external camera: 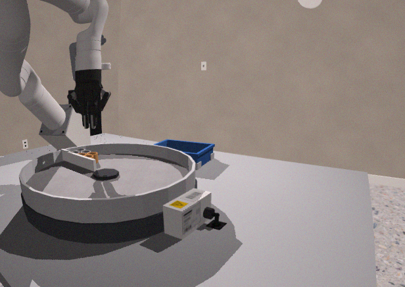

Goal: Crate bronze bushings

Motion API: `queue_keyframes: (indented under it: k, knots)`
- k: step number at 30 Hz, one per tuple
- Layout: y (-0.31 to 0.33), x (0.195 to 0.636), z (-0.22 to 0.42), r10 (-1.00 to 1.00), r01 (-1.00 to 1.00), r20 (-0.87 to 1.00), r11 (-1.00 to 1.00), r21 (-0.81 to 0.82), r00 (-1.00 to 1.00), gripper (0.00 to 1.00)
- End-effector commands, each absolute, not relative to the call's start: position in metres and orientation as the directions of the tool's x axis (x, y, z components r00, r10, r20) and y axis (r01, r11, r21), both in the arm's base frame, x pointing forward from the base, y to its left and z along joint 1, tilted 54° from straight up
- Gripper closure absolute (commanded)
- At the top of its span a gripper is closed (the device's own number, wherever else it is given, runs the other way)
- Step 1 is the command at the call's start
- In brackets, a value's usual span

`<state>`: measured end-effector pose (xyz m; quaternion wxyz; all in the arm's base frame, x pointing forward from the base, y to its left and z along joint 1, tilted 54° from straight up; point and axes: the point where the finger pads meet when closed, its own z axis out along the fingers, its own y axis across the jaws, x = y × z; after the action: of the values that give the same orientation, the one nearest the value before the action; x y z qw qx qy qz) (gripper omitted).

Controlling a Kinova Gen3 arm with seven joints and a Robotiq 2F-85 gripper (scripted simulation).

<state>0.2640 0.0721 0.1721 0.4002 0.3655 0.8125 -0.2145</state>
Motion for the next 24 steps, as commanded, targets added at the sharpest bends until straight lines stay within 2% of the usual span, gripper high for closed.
queue_keyframes:
  k: [1,11,16,24]
  knots:
    - [0.0693,0.2648,0.1708,0.407,0.761,-0.804,0.644,-0.084,-0.433,0.84]
    - [0.0693,0.2648,0.1708,0.407,0.761,-0.804,0.644,-0.084,-0.433,0.84]
    - [0.069,0.2724,0.1701,0.241,0.635,-0.761,0.722,-0.274,-0.603,0.84]
    - [0.069,0.2724,0.1701,0.241,0.635,-0.761,0.722,-0.274,-0.603,0.84]
